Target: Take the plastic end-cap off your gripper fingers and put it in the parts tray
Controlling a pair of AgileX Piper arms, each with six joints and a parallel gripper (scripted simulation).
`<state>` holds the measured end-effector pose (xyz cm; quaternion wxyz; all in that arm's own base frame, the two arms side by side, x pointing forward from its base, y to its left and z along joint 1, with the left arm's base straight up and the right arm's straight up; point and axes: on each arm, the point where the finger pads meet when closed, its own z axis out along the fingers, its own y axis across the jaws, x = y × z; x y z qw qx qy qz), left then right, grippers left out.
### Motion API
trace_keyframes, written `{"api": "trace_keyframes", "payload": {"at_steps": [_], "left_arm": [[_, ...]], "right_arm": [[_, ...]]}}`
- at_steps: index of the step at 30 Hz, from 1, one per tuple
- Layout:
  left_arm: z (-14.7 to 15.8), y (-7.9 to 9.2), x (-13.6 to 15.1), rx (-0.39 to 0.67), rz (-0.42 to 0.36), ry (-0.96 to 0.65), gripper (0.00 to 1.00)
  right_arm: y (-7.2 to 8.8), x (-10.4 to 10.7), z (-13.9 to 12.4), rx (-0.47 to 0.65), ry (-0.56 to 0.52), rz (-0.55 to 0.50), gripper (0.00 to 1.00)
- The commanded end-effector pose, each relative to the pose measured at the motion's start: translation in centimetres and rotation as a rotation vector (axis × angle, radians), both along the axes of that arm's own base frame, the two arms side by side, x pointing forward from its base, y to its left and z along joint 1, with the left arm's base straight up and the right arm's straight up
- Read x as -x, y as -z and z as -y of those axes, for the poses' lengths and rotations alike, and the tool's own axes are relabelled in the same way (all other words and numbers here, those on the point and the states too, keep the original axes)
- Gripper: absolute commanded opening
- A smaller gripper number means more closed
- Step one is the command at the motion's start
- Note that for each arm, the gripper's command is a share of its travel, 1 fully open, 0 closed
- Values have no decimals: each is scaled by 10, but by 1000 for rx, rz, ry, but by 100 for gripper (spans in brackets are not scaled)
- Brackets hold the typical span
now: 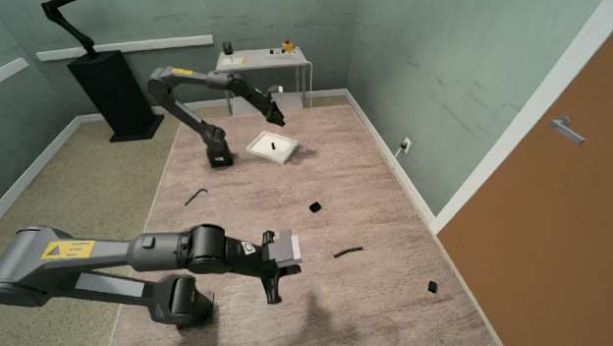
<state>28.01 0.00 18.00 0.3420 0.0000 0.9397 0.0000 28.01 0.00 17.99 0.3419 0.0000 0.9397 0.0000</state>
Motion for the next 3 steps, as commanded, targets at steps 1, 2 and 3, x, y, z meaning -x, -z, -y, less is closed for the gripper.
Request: {"api": "trace_keyframes", "payload": {"at_steps": [1, 2, 3], "left_arm": [[0, 0, 0, 0, 1, 0, 61], [0, 0, 0, 0, 1, 0, 61], [0, 0, 0, 0, 1, 0, 61]], "right_arm": [[-1, 0, 0, 0, 0, 2, 0], [-1, 0, 0, 0, 0, 2, 0], [-1, 0, 0, 0, 0, 2, 0]]}}
